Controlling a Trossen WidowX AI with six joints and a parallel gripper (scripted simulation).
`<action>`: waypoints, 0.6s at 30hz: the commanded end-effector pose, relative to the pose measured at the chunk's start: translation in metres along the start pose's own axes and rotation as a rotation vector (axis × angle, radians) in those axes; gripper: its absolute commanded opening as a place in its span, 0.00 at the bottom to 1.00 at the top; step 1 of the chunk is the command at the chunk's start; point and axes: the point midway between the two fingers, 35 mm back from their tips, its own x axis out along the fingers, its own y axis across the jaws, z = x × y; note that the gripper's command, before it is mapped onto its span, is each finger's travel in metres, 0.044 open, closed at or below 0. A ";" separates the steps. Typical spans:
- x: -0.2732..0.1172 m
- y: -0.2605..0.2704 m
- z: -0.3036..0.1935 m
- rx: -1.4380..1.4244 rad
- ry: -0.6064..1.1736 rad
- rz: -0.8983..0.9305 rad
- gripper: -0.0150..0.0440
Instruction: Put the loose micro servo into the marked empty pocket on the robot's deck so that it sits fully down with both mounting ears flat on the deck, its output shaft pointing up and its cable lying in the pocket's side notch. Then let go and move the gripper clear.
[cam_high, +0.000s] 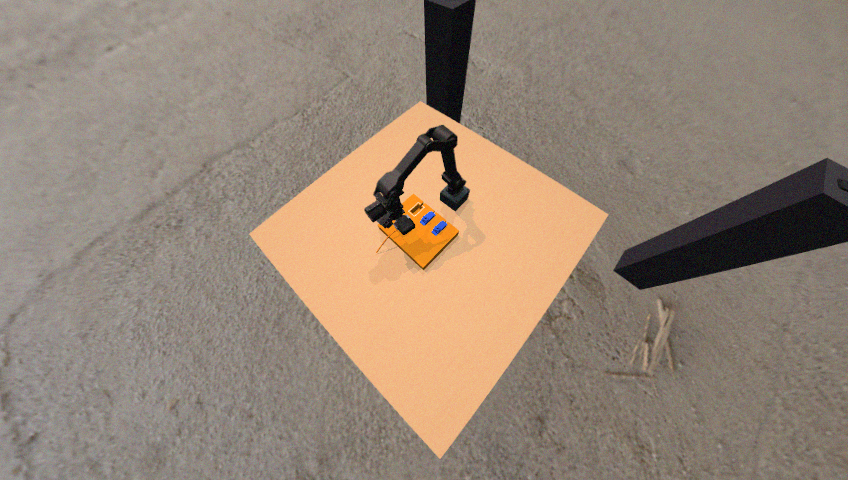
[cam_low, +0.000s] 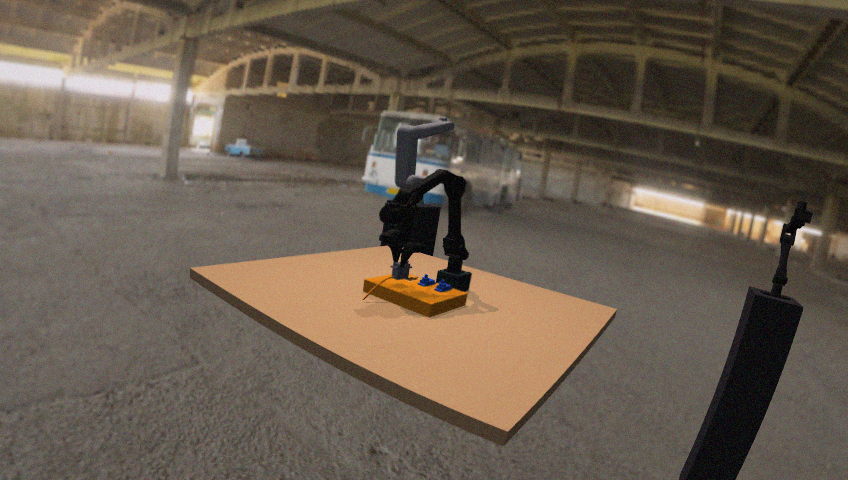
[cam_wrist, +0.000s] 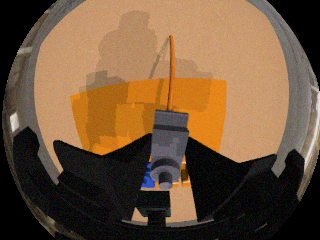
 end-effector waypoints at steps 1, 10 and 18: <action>-0.005 0.000 0.000 0.004 -0.003 0.001 0.25; -0.004 -0.002 -0.015 0.004 -0.002 0.001 0.25; -0.004 -0.007 -0.033 0.003 0.000 0.000 0.25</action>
